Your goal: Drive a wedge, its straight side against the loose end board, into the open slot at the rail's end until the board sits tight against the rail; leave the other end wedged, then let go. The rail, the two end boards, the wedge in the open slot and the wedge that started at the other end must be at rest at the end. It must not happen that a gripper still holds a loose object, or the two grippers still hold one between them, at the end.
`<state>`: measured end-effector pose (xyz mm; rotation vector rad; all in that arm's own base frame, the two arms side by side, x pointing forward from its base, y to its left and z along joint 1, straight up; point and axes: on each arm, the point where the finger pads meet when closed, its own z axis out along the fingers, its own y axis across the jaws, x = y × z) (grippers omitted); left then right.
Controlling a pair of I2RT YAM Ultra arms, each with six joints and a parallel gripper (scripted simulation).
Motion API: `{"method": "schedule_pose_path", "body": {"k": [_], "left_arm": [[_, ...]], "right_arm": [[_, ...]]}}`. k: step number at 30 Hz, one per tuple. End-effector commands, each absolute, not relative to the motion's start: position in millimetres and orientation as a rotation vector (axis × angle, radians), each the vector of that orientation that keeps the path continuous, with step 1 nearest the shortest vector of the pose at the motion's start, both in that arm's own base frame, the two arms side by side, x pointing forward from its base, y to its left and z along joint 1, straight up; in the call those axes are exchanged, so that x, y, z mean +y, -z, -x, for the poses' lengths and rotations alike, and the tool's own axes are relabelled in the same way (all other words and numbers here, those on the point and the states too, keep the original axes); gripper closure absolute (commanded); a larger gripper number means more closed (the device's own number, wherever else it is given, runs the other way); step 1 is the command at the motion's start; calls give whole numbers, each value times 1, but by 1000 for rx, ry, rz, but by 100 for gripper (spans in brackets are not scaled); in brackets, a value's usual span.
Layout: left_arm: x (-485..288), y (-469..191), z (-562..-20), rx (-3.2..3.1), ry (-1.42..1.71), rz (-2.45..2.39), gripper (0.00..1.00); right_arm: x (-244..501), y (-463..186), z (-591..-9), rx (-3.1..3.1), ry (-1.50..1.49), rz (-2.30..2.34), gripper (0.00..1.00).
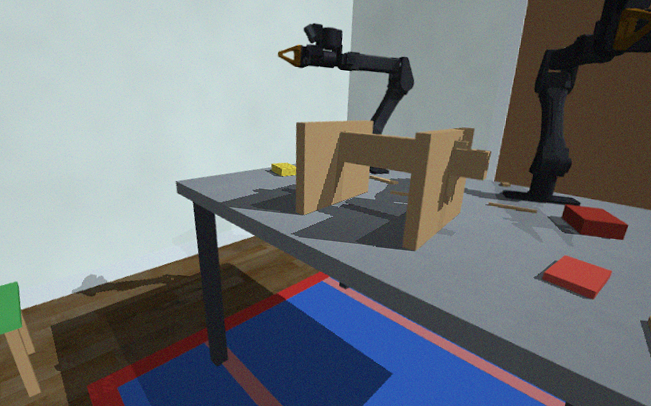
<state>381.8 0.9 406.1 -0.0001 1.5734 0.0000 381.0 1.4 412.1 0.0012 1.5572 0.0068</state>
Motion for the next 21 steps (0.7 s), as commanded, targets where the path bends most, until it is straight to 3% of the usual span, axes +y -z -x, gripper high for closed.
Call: {"method": "schedule_pose_path", "body": {"k": [1,19,21], "left_arm": [[0,-436,-374,1499,-2,-4,60],[2,-438,-373,1494,-5,-2,60],[2,-438,-373,1493,-5,-2,60]], "right_arm": [[4,-420,-383,1528,-2,6,100],[3,-415,-374,1546,6,5,100],[3,-439,-370,1491,2,6,100]]}}
